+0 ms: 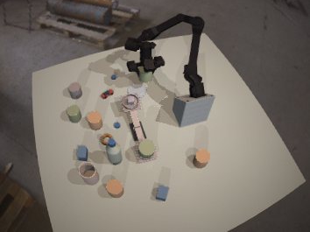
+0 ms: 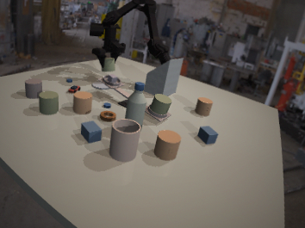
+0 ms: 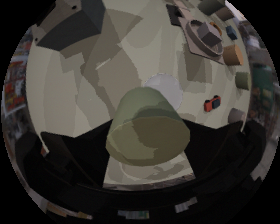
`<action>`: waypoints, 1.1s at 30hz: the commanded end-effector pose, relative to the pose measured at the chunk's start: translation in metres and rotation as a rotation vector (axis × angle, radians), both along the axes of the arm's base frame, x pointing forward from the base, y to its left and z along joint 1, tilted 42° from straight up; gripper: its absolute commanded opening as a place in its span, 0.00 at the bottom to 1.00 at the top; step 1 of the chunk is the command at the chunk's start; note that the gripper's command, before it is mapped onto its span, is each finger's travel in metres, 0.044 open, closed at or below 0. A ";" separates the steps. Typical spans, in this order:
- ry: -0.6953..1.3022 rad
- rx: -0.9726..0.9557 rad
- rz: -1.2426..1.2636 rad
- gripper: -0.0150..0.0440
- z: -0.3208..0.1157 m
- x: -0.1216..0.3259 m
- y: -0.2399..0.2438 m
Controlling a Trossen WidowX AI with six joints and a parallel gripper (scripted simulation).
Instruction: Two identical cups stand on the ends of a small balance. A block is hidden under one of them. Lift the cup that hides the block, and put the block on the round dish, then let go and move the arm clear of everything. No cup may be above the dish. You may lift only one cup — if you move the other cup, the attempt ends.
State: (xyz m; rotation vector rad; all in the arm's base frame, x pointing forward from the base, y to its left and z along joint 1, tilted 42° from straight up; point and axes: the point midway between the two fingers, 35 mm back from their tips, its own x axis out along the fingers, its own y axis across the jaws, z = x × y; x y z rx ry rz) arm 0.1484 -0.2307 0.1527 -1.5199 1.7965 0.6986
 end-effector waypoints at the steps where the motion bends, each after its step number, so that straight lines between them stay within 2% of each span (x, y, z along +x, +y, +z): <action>1: -0.001 -0.009 0.007 0.25 0.002 -0.009 -0.003; 19: 0.021 -0.064 0.013 0.25 0.007 -0.051 -0.017; 33: 0.023 -0.066 0.013 0.25 -0.021 -0.055 -0.043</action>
